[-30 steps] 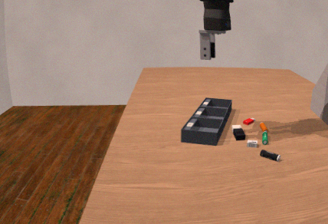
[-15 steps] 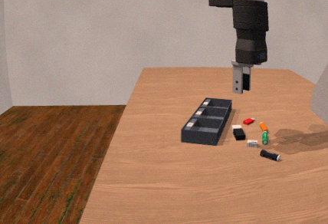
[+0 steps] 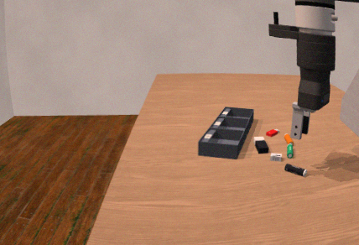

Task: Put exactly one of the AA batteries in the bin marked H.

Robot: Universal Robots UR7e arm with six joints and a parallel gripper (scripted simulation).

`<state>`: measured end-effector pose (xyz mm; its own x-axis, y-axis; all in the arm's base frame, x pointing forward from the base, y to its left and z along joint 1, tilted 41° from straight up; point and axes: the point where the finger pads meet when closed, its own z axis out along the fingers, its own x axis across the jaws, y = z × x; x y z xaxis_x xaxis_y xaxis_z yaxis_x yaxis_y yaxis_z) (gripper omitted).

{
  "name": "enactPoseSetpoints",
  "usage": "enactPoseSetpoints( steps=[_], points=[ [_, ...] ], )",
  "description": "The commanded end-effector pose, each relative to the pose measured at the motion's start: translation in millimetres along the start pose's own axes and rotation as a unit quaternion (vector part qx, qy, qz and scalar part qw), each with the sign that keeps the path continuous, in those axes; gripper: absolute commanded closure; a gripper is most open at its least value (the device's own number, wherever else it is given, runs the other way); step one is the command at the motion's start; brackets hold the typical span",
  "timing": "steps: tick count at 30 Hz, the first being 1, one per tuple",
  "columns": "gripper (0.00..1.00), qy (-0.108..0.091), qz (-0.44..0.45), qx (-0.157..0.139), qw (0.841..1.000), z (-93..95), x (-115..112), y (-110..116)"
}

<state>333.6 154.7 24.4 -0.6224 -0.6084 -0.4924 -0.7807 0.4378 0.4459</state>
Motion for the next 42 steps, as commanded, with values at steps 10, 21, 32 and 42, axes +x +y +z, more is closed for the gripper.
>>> enactPoseSetpoints(
  steps=[10, 21, 32, 42],
  points=[
    [0.4, 0.0, 0.0, 0.004, 1.0, 2.5, -1.3, 12.2],
    [0.4, 0.0, 0.0, 0.004, 1.0, 2.5, -1.1, 6.3],
    [0.4, 0.0, 0.0, 0.004, 1.0, 2.5, -1.1, 5.0],
    [0.4, 0.0, 0.0, 0.004, 1.0, 2.5, -1.1, 5.0]
  ],
)
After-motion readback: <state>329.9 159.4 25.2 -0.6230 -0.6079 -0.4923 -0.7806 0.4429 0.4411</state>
